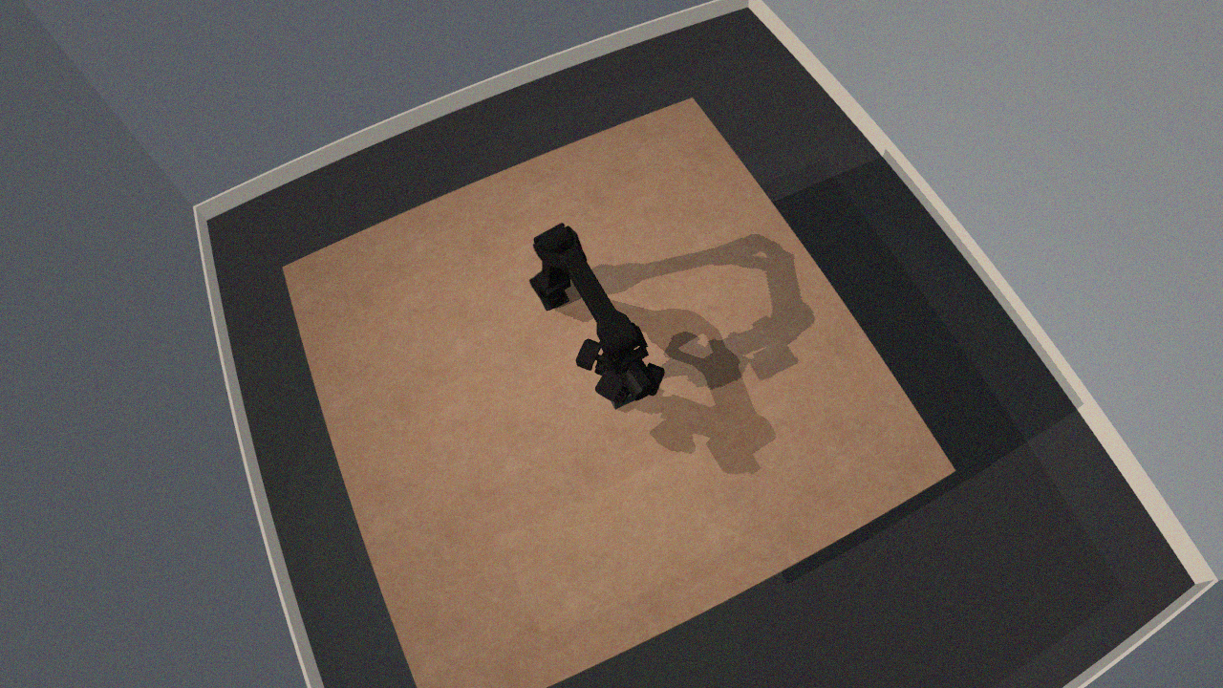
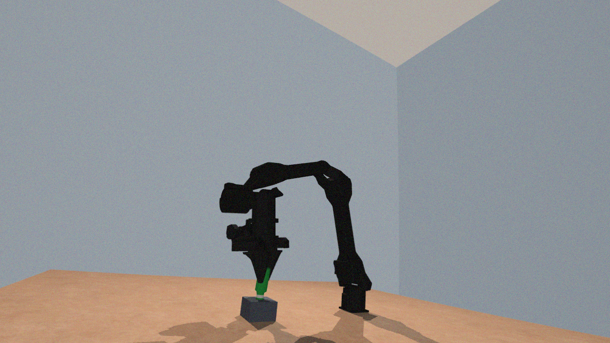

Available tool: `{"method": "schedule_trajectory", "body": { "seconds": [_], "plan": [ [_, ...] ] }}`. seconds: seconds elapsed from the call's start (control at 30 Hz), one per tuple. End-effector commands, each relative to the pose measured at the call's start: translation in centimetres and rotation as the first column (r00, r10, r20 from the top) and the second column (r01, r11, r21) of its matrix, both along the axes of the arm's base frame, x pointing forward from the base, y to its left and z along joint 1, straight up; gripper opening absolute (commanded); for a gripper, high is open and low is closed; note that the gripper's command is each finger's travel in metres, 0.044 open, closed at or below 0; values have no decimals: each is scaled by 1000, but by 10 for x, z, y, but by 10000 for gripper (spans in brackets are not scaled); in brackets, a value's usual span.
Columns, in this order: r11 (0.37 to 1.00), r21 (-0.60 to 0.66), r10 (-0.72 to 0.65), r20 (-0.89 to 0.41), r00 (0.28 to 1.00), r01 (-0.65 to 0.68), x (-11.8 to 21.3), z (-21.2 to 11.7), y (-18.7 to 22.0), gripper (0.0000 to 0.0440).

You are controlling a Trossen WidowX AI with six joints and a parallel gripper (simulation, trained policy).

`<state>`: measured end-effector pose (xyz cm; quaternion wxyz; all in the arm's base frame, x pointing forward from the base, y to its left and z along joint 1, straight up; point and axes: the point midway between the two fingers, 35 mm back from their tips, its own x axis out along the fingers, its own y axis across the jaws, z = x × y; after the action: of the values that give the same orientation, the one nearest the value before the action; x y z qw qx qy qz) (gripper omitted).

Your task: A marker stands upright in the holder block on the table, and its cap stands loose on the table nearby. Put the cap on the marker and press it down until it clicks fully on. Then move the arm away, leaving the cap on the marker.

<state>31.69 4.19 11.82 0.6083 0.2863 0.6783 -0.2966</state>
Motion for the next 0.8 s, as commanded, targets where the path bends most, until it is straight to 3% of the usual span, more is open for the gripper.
{"method": "schedule_trajectory", "body": {
  "seconds": [0.0, 0.17, 0.23, 0.3, 0.77],
  "plan": [
    [1000, 1, 25, -29, 999, -25, -5, -13, 0, 24],
    [999, -2, 51, -33, 998, -51, -6, -21, 0, 29],
    [999, -4, 53, -38, 998, -53, -6, -24, -1, 81],
    [998, -1, 56, -52, 997, -56, -10, -25, -1, 92],
    [995, -9, 94, -48, 994, -95, -10, -30, -4, 109]
  ]
}}
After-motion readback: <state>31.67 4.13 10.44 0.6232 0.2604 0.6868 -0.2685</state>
